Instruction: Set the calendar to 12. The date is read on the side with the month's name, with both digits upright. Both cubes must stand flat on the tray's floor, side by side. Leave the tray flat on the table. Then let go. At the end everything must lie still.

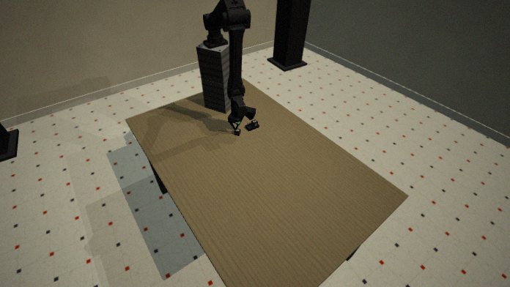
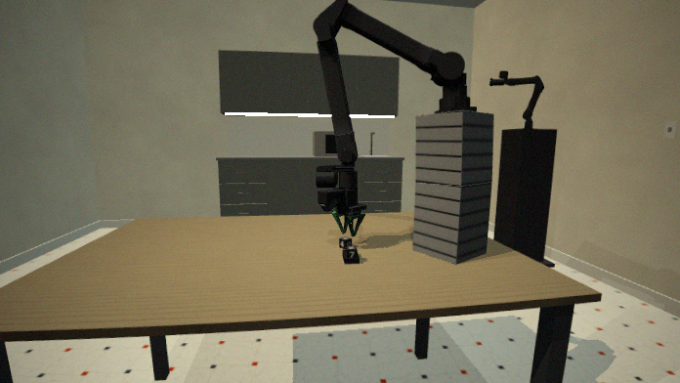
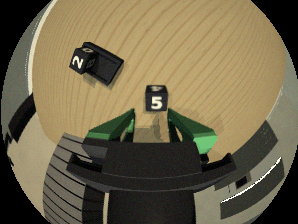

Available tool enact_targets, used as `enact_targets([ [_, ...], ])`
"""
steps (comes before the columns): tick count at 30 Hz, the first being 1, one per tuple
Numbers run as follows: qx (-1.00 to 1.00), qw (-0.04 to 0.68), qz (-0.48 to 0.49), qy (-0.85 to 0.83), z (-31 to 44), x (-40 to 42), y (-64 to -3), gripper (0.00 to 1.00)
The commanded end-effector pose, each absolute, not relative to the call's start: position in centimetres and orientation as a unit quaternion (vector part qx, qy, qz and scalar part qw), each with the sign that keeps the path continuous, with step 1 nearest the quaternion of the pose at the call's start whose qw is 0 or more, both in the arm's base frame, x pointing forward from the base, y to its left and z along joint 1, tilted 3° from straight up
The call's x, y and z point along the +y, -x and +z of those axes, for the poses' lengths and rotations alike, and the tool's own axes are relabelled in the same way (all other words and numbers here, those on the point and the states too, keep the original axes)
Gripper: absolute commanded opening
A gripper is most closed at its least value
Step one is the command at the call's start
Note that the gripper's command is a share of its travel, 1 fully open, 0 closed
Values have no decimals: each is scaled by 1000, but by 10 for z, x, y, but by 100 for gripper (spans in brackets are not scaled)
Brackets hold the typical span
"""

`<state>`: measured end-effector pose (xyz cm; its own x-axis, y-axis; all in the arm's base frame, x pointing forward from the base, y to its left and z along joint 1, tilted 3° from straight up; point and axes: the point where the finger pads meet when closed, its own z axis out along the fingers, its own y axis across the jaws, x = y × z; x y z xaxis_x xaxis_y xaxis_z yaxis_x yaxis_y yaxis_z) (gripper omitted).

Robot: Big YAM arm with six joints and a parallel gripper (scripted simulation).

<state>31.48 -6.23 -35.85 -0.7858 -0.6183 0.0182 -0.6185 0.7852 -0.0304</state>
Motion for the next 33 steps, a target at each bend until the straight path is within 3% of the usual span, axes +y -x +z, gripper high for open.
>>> enact_targets([
  [1, -947, -9, 22, -321, -332, -68, -326, 44],
  [19, -945, -9, 30, -325, -306, -62, -338, 44],
  [27, -939, 110, 57, -321, -318, -59, -323, 44],
  [33, -941, 117, 66, -311, -312, -66, -329, 44],
])
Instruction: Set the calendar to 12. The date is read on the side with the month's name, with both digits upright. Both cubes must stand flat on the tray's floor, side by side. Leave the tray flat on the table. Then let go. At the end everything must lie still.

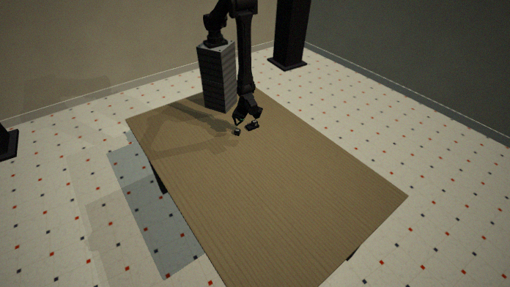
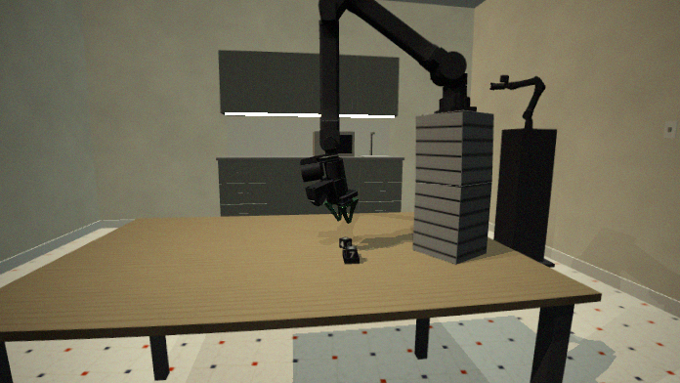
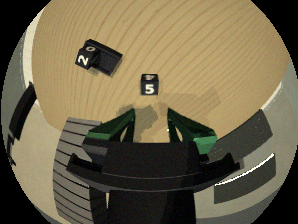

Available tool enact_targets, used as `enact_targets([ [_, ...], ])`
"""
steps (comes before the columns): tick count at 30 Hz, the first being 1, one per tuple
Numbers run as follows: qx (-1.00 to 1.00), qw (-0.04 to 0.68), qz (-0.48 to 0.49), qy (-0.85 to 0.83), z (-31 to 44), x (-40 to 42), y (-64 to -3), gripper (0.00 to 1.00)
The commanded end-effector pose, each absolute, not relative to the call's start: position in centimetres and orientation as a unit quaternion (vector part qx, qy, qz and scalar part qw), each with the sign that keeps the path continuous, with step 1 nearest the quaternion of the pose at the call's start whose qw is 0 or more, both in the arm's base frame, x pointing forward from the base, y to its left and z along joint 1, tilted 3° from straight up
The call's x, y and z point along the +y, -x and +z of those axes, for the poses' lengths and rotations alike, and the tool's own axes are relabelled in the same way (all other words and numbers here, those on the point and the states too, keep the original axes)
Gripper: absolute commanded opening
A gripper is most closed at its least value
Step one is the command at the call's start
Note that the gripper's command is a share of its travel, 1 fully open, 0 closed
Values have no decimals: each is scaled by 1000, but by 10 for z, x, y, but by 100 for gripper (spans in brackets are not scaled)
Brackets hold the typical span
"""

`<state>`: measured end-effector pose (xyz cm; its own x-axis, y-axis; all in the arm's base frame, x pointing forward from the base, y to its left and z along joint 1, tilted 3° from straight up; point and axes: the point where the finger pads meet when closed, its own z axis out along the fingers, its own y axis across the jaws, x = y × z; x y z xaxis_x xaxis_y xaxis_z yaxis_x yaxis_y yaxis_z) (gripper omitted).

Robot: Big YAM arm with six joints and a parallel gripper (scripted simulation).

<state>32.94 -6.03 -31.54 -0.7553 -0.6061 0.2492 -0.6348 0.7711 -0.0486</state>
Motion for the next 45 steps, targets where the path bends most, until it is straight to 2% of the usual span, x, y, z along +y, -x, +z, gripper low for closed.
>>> enact_targets([
  [1, -941, 120, 65, -310, -313, -66, -327, 44],
  [12, -914, 239, 104, -311, -318, -57, -326, 44],
  [18, -918, 238, 107, -300, -312, -64, -333, 44],
  [21, -908, 260, 111, -308, -318, -57, -326, 44],
  [29, -875, 356, 145, -295, -318, -56, -328, 44],
  [34, -880, 343, 153, -291, -305, -56, -347, 44],
  [45, -881, 347, 149, -285, -304, -60, -343, 44],
])
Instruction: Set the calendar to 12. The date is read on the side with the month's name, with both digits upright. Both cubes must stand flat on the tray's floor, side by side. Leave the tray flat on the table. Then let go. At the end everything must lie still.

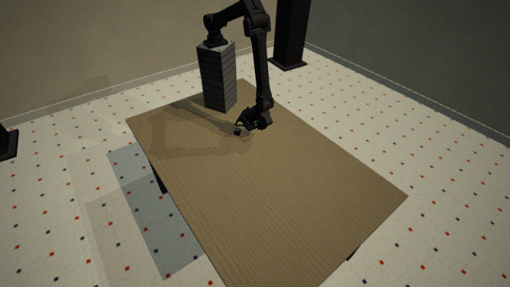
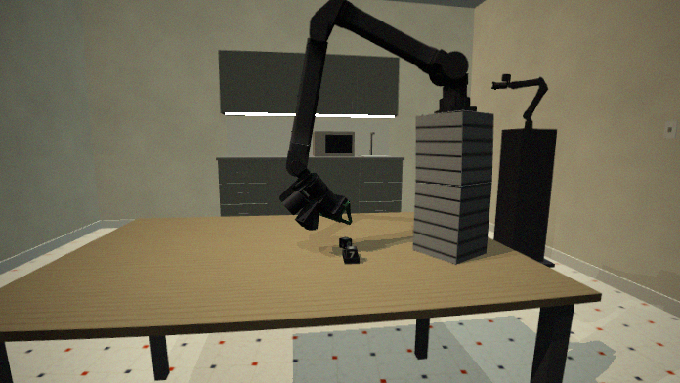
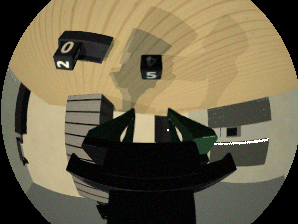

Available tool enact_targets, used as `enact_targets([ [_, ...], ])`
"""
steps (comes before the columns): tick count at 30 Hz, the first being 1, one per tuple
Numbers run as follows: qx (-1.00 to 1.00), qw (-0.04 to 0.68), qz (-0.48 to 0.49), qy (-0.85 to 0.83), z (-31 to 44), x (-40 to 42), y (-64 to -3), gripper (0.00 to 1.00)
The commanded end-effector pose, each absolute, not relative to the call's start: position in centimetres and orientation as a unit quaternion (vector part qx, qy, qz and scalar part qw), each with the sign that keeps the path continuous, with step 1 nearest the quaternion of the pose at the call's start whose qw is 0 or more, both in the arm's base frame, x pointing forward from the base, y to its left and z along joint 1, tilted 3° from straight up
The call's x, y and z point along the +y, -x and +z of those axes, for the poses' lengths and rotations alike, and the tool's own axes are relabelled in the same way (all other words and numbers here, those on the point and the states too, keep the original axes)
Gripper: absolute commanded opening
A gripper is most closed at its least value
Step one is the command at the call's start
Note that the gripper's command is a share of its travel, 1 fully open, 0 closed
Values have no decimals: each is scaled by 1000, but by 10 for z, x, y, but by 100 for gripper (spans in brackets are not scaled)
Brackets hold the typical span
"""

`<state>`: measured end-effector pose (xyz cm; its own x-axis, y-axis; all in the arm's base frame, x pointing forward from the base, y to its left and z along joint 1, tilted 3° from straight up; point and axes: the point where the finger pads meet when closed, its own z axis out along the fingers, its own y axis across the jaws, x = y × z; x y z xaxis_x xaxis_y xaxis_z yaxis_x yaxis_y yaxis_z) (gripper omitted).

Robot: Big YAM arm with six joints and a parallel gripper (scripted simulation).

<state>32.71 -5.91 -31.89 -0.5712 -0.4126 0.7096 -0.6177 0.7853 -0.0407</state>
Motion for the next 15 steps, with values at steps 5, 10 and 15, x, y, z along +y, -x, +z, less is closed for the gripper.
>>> enact_targets([
  [5, -880, 347, 148, -287, -305, -60, -343, 44],
  [10, -876, 358, 145, -288, -317, -61, -333, 44],
  [15, -876, 358, 145, -288, -326, -62, -330, 44],
])
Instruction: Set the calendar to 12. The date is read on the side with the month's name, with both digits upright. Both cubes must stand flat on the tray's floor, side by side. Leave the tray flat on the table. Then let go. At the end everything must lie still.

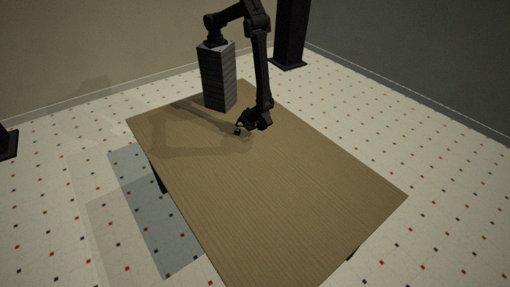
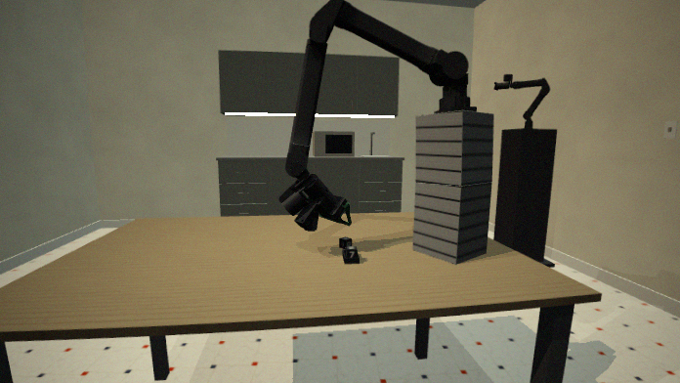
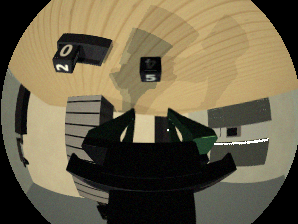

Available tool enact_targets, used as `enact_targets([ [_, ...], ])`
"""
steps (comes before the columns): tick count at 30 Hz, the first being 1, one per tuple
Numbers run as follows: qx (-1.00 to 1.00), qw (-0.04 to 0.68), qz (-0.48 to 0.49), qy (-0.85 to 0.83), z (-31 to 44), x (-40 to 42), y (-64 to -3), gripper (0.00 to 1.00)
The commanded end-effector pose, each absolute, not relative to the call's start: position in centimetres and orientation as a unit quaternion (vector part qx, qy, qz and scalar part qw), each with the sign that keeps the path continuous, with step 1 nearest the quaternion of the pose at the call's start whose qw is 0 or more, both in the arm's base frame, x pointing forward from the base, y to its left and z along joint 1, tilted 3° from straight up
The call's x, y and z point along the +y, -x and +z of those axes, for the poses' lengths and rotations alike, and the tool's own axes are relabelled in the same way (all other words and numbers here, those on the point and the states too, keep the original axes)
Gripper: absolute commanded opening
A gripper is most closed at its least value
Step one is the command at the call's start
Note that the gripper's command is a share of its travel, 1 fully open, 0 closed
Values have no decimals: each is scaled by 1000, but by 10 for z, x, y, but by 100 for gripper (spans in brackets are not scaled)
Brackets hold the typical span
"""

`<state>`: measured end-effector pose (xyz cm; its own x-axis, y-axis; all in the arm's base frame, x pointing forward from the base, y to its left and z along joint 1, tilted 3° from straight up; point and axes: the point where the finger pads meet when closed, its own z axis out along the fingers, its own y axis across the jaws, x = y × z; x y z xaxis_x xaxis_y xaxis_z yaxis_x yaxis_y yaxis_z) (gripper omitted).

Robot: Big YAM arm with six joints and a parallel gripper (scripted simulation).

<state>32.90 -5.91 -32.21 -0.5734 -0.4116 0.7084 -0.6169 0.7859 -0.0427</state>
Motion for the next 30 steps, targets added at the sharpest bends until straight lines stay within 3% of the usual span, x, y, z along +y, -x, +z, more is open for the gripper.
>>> enact_targets([
  [1, -877, 356, 145, -288, -327, -62, -330, 44],
  [30, -877, 356, 143, -291, -372, -65, -331, 44],
])
